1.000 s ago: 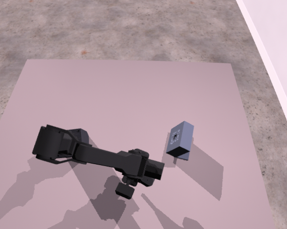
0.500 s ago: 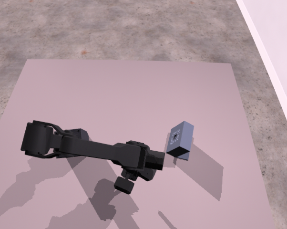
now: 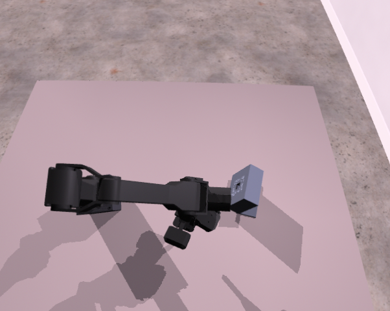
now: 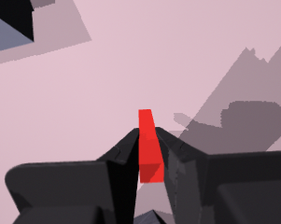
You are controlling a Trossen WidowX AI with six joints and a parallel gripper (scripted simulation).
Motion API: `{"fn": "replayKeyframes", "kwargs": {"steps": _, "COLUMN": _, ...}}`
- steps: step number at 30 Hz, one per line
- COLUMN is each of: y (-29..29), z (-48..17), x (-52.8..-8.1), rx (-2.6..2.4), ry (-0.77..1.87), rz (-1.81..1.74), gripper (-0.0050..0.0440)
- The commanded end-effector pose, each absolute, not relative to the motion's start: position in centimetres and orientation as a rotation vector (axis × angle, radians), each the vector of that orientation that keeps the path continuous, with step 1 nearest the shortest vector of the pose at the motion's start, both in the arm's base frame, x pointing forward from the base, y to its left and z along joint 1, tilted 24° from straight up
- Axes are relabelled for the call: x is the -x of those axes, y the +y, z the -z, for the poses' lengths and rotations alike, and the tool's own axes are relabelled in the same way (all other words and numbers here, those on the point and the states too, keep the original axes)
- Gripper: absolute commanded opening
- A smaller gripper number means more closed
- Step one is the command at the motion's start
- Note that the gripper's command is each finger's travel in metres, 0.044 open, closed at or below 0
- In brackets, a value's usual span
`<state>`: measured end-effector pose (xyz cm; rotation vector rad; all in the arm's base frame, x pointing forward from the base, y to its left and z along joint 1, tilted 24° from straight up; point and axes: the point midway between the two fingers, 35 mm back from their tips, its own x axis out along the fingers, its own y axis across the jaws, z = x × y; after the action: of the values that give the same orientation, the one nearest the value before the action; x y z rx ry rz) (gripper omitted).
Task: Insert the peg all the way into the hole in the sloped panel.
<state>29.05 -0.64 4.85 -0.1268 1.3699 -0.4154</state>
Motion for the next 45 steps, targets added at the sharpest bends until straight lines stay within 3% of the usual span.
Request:
{"fn": "replayKeyframes", "kwargs": {"steps": 1, "y": 0.2, "z": -5.0, "x": -29.8, "rx": 0.120, "ry": 1.355, "rz": 0.417, "gripper": 0.0000}}
{"fn": "replayKeyframes", "kwargs": {"steps": 45, "y": 12.5, "z": 0.3, "x": -29.9, "rx": 0.118, "ry": 1.359, "rz": 0.415, "gripper": 0.0000}}
